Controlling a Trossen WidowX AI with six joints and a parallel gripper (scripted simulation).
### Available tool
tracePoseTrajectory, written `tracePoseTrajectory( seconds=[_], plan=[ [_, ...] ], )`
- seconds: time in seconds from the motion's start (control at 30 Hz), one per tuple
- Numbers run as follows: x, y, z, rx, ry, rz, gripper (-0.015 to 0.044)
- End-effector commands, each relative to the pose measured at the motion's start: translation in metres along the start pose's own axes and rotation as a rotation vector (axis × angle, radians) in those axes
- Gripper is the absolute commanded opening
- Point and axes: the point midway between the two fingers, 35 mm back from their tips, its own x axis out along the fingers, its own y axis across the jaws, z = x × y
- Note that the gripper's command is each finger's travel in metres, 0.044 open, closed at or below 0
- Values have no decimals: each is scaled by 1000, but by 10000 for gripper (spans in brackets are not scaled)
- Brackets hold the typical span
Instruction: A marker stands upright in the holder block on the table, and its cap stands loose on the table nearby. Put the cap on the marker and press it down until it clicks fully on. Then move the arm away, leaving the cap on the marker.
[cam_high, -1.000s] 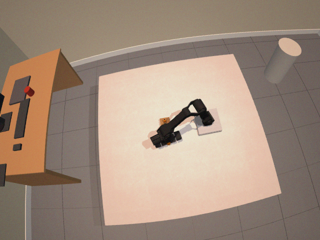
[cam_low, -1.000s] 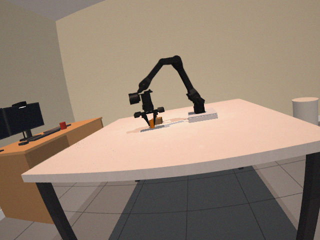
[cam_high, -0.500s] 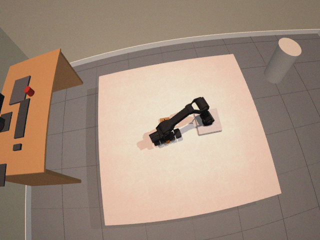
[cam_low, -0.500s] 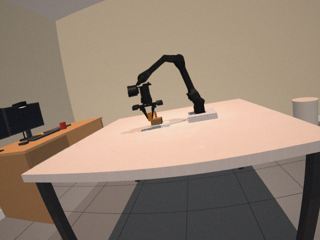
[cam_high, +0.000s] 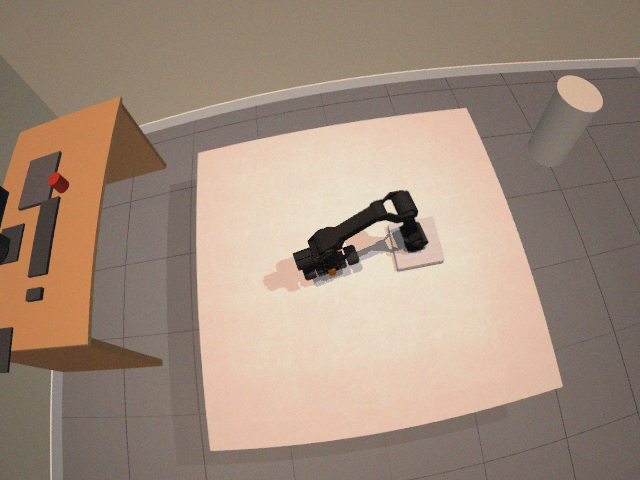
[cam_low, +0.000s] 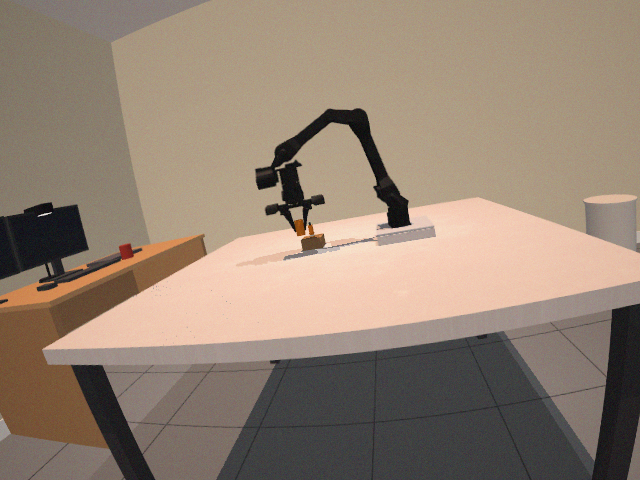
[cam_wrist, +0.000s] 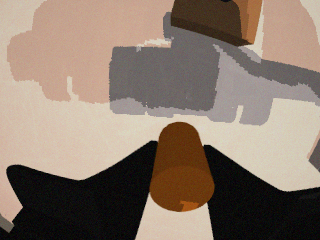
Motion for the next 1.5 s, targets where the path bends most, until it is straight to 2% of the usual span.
tracePoseTrajectory(
  seconds=[0.0, 1.07, 1.47],
  plan=[
    [-6, 0, 15, -2, 0, 4, 0],
    [-39, -29, 116, 0, -6, 2, 0],
    [-32, -29, 118, 0, -6, 2, 0]
  ],
)
